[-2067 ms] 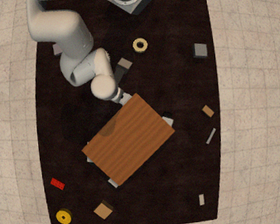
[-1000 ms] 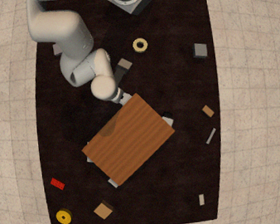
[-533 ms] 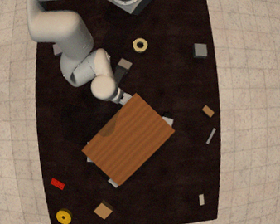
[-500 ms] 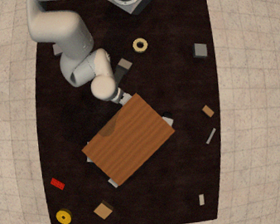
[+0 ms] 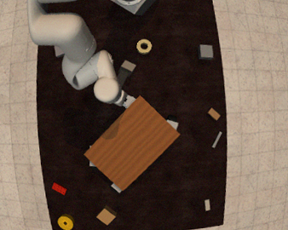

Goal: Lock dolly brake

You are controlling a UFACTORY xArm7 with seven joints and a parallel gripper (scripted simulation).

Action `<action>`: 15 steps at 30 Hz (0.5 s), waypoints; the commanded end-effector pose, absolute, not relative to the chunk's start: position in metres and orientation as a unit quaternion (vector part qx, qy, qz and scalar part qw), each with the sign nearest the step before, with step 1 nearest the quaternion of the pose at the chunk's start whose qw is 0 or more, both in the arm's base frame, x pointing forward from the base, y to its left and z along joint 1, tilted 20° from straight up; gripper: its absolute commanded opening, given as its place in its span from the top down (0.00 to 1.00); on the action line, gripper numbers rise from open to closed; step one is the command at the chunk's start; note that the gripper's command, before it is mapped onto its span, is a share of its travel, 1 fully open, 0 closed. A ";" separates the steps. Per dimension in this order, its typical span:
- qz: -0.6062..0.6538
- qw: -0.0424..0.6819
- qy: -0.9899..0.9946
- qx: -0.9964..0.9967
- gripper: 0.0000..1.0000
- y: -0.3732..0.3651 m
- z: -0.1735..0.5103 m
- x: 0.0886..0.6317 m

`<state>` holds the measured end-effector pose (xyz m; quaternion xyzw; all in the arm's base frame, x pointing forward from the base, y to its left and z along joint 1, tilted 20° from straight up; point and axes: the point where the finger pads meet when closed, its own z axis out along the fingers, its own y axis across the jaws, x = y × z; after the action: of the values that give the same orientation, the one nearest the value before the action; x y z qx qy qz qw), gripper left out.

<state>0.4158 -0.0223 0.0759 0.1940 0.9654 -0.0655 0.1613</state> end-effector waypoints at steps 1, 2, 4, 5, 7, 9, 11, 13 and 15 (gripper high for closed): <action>-0.065 0.163 0.965 0.194 1.00 -0.022 0.075 0.417; -0.065 0.163 0.965 0.194 1.00 -0.022 0.075 0.417; -0.065 0.163 0.965 0.194 1.00 -0.022 0.074 0.418; -0.065 0.163 0.965 0.194 1.00 -0.022 0.074 0.418; -0.065 0.163 0.965 0.194 1.00 -0.023 0.073 0.418; -0.065 0.163 0.965 0.194 1.00 -0.023 0.073 0.418; -0.065 0.163 0.965 0.194 1.00 -0.023 0.072 0.418; -0.065 0.163 0.965 0.194 1.00 -0.023 0.071 0.418; -0.065 0.163 0.965 0.194 1.00 -0.023 0.071 0.419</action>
<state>0.4201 -0.0231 0.0739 0.1941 0.9648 -0.0642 0.1655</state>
